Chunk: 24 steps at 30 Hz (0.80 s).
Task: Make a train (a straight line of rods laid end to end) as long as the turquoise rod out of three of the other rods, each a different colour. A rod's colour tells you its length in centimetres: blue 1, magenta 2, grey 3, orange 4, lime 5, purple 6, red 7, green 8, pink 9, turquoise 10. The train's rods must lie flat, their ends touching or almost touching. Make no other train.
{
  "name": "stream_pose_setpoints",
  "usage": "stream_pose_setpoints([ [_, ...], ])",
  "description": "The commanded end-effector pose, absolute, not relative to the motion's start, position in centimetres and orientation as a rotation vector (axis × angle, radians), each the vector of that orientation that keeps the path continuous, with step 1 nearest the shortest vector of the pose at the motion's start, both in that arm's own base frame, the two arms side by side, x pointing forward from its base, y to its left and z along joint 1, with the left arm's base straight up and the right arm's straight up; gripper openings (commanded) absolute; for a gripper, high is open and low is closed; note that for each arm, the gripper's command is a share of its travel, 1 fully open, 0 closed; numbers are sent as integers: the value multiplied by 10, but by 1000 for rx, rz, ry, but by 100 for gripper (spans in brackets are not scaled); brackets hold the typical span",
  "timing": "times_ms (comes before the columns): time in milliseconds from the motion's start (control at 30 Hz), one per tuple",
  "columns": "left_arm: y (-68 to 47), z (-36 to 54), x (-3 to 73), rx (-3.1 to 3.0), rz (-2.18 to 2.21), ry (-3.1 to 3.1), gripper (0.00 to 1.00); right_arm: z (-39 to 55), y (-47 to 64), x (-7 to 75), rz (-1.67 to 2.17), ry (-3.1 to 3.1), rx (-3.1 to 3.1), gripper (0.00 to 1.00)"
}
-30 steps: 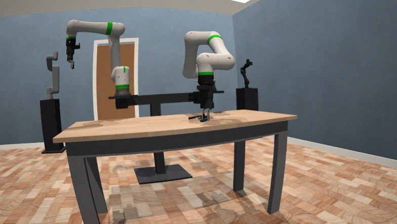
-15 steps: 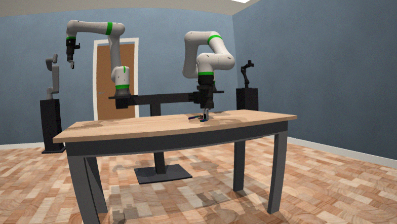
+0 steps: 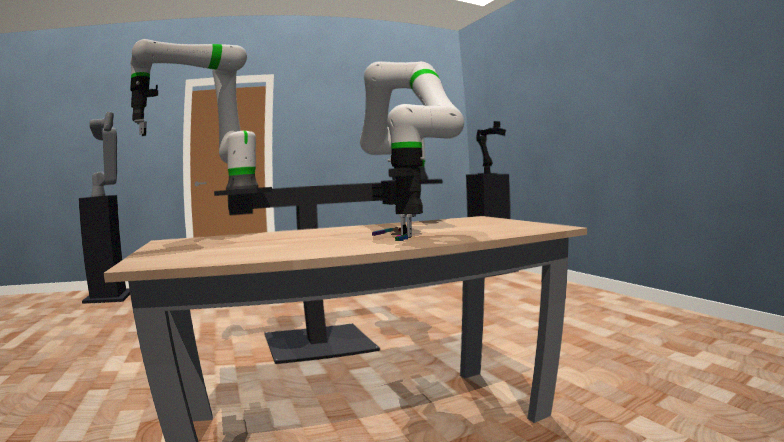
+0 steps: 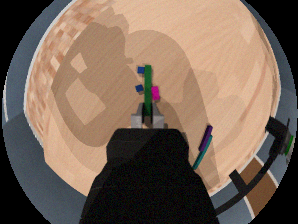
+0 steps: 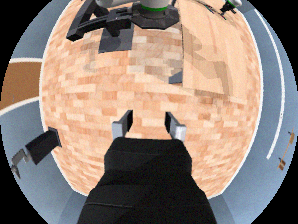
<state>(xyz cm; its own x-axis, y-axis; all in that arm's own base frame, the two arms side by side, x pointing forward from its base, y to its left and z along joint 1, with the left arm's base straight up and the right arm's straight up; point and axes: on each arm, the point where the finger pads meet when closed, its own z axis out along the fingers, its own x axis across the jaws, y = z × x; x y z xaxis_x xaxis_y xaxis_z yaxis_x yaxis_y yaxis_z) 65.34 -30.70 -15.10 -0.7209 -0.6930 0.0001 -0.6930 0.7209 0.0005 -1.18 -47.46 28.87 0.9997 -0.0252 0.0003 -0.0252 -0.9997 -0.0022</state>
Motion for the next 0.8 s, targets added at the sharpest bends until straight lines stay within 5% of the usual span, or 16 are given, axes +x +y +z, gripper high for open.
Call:
stream_pose_setpoints([
  [0, -307, -150, 654, 1174, 2, -2915, 24, 290, -475, -12, 0, 40, -3141, 100],
  [767, -307, -118, 654, 1174, 2, -2915, 24, 290, -475, -12, 0, 40, -3141, 100],
])
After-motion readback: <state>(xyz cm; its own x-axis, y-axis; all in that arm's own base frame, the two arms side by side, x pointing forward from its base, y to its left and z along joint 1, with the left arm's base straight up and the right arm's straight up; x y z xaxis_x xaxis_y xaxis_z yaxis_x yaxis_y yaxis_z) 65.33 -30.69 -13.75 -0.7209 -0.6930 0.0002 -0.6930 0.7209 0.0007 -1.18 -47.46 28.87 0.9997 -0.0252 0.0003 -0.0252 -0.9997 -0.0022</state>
